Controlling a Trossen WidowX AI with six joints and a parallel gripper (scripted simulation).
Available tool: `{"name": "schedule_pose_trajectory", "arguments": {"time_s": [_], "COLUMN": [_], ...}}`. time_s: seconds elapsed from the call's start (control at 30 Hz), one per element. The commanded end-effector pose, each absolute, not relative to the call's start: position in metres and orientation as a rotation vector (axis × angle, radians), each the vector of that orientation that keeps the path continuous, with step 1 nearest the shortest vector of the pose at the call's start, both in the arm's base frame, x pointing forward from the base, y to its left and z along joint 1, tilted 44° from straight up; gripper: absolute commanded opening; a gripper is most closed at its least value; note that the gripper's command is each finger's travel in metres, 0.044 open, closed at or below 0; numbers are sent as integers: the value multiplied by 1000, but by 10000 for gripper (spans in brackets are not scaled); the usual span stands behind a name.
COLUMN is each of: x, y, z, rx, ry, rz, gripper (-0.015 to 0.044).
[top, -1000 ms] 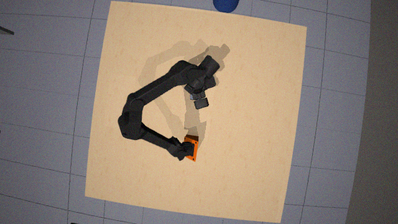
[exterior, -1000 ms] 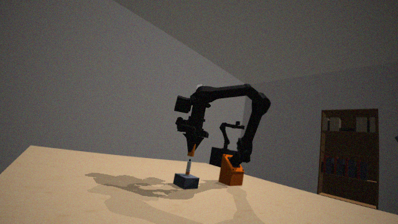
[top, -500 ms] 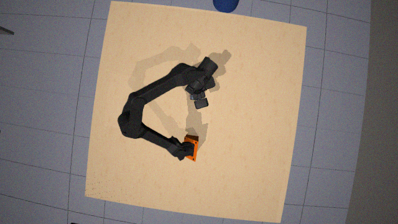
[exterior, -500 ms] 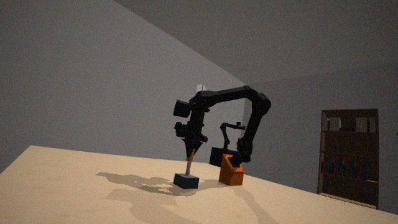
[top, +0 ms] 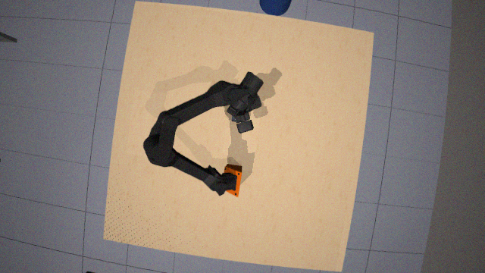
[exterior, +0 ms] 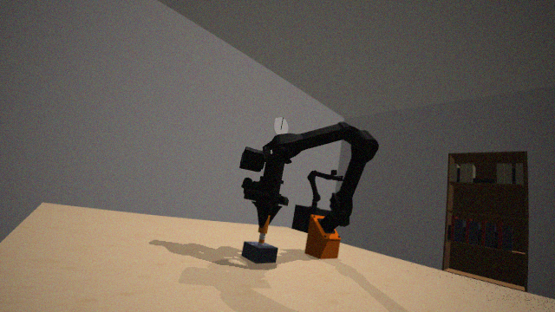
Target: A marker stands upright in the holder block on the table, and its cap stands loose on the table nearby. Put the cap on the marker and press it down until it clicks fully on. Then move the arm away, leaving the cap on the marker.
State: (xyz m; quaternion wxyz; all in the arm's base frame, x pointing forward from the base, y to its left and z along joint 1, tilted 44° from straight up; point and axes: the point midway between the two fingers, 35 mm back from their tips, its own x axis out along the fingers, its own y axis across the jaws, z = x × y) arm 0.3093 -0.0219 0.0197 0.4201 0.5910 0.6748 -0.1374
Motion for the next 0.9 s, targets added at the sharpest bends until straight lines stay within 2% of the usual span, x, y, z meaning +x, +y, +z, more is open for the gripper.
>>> {"name": "schedule_pose_trajectory", "arguments": {"time_s": [0.0,0.4,0.87], "x": [308,308,308], "y": [-16,-14,-15], "z": [15,13,13], "rx": [1488,1488,1482], "ry": [1696,1696,1696], "rz": [-346,-346,-344], "gripper": [0,0,368]}}
